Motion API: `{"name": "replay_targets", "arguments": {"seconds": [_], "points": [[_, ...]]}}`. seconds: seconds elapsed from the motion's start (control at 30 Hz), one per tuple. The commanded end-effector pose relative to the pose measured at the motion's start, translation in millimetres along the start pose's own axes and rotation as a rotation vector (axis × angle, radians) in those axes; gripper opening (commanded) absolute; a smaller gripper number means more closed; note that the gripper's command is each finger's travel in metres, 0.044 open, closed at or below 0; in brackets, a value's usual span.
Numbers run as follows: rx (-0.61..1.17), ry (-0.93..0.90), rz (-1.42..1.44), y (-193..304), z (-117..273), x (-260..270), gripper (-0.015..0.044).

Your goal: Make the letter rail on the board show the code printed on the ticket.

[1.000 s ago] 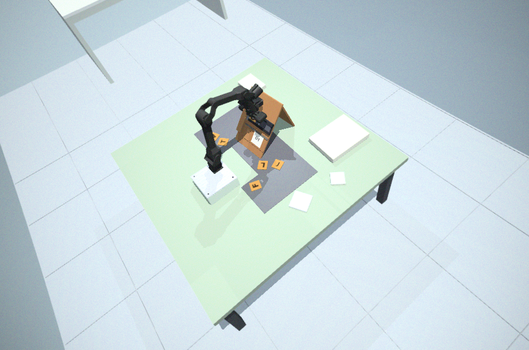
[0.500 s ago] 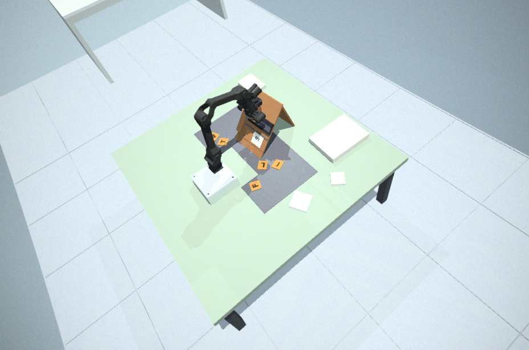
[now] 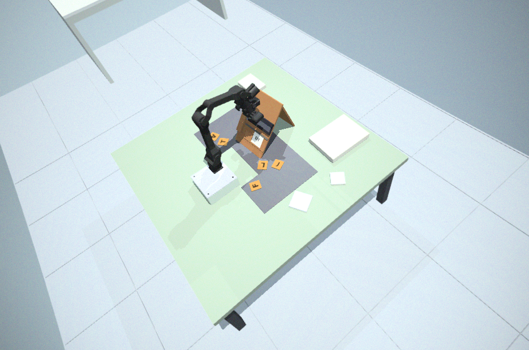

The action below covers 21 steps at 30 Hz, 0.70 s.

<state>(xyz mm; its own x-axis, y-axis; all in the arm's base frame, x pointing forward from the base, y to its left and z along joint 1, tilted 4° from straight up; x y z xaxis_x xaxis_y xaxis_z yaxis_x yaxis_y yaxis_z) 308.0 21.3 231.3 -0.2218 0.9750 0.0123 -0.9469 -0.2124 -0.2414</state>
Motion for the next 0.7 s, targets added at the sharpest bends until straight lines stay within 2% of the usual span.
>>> {"name": "replay_targets", "arguments": {"seconds": [0.0, 0.1, 0.3, 0.53, 0.57, 0.67], "points": [[-0.001, -0.003, 0.003, 2, 2, 0, 0.0000], [-0.020, -0.027, 0.099, 5, 9, -9, 0.0079], [-0.150, -0.093, 0.513, 29, 43, -39, 0.0236], [-0.358, -0.038, 0.990, 63, 86, -63, 0.0420], [-0.387, -0.017, 1.055, 68, 92, -65, 0.0440], [-0.446, 0.040, 1.190, 79, 106, -69, 0.0440]]}}
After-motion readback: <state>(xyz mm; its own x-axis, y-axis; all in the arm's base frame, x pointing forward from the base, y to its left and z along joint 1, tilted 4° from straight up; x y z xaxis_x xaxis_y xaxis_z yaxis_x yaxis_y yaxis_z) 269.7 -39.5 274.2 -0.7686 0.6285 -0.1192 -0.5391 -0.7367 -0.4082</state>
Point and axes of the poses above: the point midway between the two fingers, 35 mm back from their tips, its own z axis back along the fingers, its own x axis across the jaws, y = z × x, the point moved 7 cm from there along z, back along the fingers, and after that the axes turned 10 degrees about z, right-handed, at the moved point
